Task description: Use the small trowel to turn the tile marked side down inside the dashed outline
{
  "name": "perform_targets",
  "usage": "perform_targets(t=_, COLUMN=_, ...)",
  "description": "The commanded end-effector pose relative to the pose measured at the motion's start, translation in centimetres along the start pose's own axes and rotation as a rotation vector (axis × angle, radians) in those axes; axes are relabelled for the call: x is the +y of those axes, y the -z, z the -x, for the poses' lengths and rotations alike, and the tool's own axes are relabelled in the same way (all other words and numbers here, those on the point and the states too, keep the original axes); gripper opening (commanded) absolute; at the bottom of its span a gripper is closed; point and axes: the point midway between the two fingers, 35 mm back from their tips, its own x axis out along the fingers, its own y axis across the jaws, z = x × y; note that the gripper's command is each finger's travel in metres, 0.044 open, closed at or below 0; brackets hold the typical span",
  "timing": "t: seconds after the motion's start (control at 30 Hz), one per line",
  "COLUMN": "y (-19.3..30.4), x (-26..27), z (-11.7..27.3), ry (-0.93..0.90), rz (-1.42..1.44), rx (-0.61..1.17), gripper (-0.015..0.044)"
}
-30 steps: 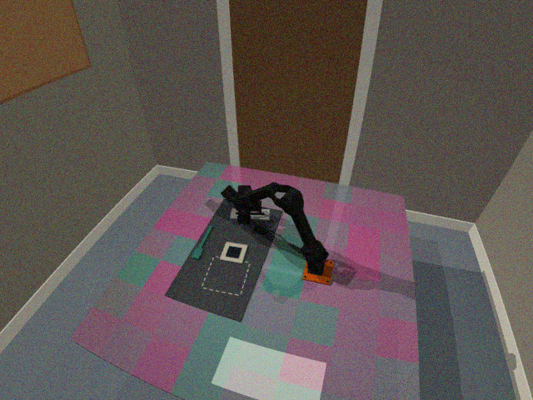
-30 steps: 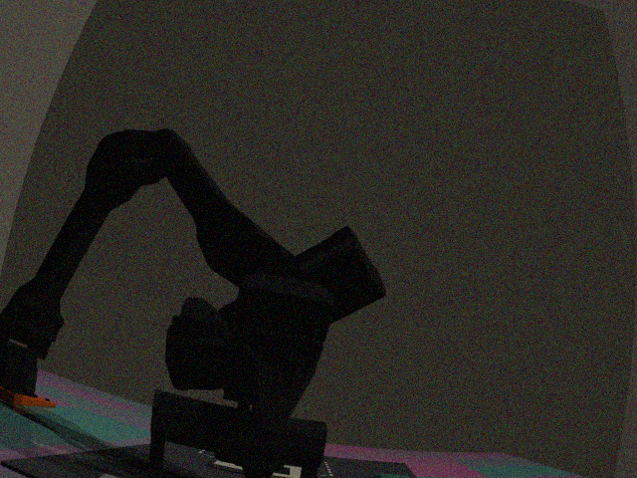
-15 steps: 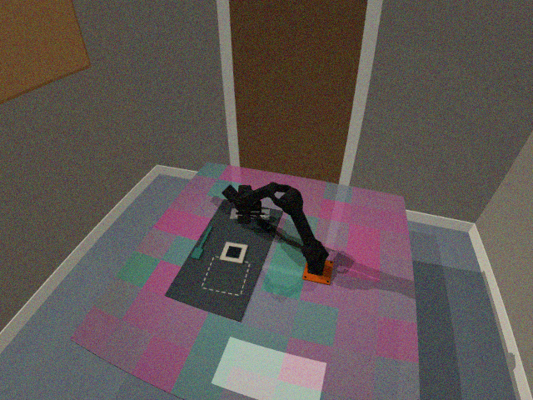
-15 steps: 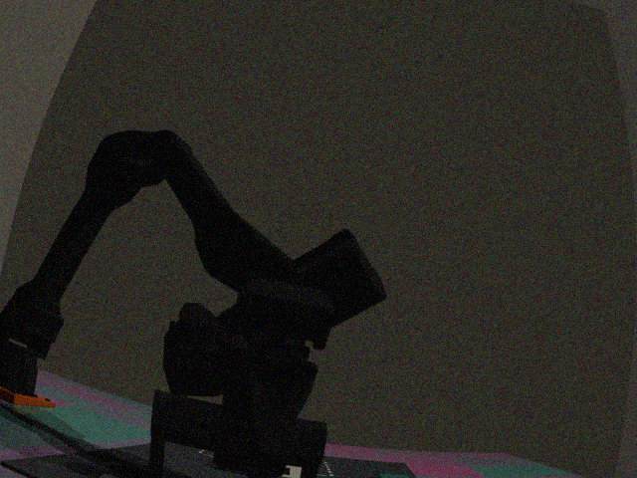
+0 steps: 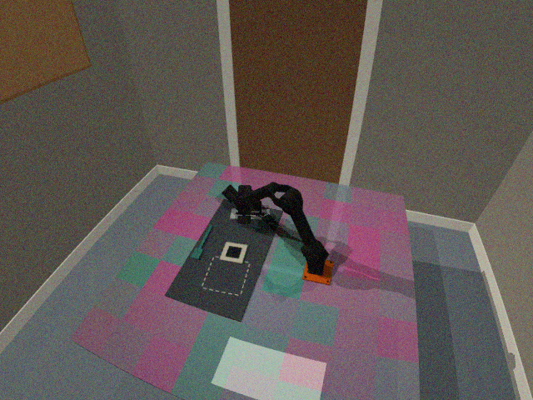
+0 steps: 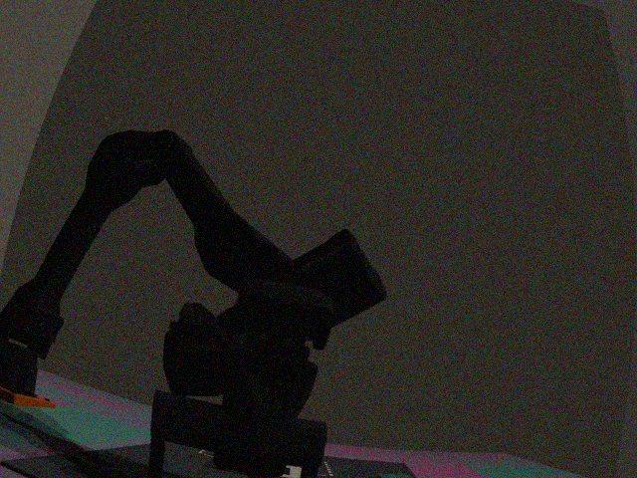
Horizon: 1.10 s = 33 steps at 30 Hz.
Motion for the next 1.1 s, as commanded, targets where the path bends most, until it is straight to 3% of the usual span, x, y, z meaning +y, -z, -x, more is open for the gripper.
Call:
perform_targets(t=0.0, y=0.1, x=0.0, z=0.0, ry=0.001, rz=0.001, rx=0.004, gripper=0.0009)
perform_targets(t=0.63, y=0.0, x=4.6, z=3.9, ry=0.002, rz=0.003, rx=0.003, gripper=0.0)
perform_targets(t=1.07, y=0.5, x=2.2, z=4.6, ry=0.114, rz=0.266, rx=0.237, gripper=0.0)
